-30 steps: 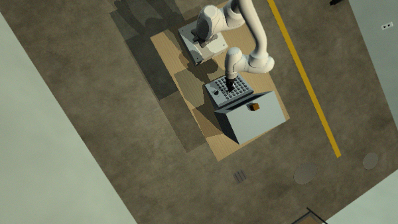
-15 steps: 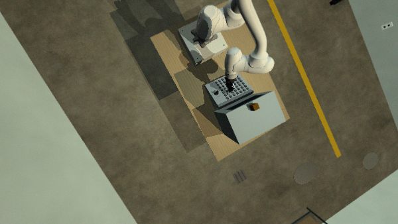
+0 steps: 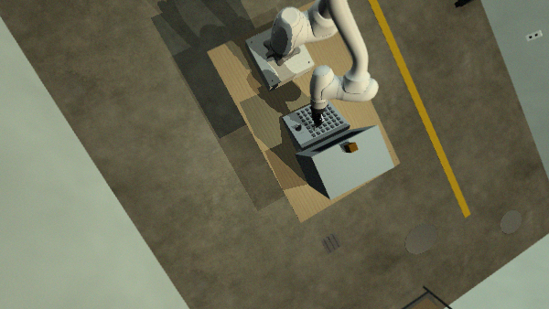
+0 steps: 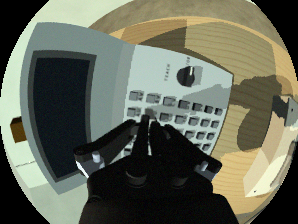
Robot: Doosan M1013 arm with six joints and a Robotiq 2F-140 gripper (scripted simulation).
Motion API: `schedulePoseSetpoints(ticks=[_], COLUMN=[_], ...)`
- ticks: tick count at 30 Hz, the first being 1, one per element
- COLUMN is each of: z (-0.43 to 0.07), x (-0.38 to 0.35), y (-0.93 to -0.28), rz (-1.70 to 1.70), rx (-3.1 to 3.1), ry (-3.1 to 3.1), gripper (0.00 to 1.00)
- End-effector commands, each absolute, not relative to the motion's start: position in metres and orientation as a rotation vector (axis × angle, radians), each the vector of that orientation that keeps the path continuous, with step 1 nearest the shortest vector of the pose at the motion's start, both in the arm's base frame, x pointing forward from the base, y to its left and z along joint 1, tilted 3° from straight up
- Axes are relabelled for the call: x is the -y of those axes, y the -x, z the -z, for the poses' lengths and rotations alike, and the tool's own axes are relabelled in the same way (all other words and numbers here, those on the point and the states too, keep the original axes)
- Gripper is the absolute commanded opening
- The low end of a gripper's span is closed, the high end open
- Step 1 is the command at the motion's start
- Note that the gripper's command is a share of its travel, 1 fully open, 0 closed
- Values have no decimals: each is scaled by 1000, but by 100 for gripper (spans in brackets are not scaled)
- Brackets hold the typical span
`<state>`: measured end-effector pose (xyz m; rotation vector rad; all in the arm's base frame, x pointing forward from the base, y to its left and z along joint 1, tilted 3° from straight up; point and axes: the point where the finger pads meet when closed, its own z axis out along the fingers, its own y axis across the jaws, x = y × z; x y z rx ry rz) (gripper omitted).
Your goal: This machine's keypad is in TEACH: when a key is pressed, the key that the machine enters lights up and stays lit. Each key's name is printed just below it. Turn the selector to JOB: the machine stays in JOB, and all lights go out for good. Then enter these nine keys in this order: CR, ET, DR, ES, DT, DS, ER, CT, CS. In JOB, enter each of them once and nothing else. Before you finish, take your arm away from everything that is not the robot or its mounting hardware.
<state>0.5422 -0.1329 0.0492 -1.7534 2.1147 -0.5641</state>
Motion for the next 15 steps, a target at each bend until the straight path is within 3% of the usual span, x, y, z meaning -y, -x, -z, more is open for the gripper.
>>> schedulePoseSetpoints(ticks=[1, 15], z=[-49, -54], x=[133, 132], y=[-542, -539], rz=[564, 564], rx=[-2115, -2115], ry=[1753, 1753], gripper=[0, 0])
